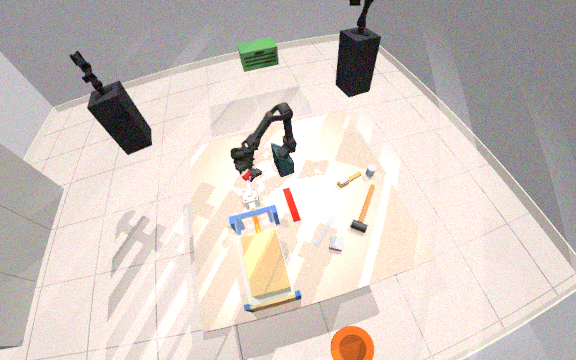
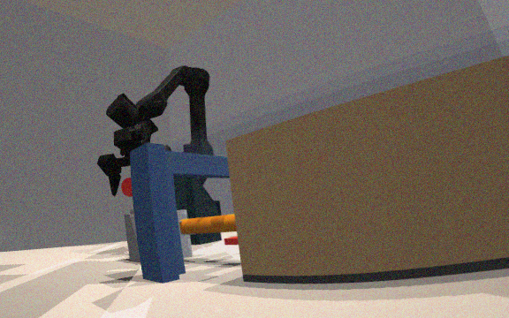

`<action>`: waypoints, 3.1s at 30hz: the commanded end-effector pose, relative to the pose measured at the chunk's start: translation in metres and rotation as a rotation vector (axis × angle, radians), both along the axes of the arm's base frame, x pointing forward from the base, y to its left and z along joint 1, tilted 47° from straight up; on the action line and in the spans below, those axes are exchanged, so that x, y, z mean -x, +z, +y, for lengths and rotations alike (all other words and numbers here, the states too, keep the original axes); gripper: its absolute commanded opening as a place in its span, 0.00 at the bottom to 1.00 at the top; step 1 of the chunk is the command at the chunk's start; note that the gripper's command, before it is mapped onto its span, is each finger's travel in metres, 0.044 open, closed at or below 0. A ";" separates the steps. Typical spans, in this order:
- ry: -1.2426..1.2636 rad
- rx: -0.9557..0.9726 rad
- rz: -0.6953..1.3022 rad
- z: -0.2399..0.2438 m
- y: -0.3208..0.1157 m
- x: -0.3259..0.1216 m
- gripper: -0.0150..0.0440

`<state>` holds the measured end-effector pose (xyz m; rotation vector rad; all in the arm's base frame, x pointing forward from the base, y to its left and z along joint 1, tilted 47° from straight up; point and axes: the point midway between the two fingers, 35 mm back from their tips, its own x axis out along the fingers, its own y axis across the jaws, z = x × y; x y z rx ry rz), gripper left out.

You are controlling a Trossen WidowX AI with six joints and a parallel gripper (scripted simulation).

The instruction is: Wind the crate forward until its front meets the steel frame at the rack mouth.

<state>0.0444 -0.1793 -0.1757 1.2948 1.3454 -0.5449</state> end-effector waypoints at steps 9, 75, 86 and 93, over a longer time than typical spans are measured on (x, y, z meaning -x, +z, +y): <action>0.001 -0.003 0.000 0.003 -0.001 0.000 0.73; 0.003 -0.002 -0.006 -0.043 -0.050 -0.004 0.25; 0.003 -0.001 -0.007 -0.055 -0.061 -0.012 0.25; 0.003 -0.001 -0.008 -0.061 -0.067 -0.018 0.25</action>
